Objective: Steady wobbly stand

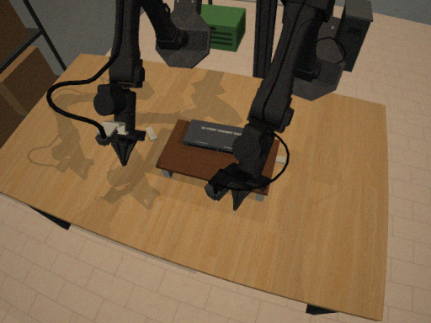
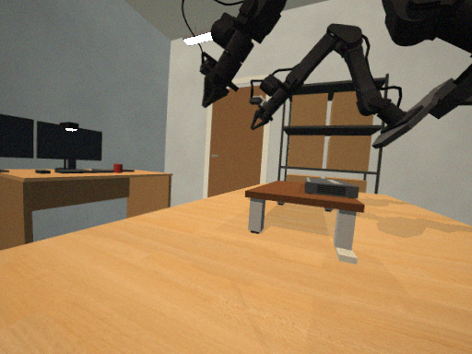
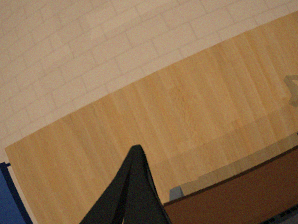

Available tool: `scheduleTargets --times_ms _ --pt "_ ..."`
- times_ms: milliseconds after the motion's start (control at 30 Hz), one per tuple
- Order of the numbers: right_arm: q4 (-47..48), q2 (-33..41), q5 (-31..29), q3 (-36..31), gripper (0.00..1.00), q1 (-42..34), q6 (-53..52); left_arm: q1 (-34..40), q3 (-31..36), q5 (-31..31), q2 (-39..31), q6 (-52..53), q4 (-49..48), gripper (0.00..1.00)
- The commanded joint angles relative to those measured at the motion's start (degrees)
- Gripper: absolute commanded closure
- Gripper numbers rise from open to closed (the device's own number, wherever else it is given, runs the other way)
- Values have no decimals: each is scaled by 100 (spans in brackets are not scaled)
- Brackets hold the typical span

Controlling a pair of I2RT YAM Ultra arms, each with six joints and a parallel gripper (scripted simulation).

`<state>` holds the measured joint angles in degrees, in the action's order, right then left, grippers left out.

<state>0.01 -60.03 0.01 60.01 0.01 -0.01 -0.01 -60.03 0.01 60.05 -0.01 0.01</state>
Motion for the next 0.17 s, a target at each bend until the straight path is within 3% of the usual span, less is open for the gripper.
scheduleTargets --times_ms 0,133 --pt "-28 222 -59 -62 100 -94 51 11 133 82 -207 -57 -65 100" --pt "-28 222 -59 -62 100 -94 51 11 133 82 -207 -57 -65 100"
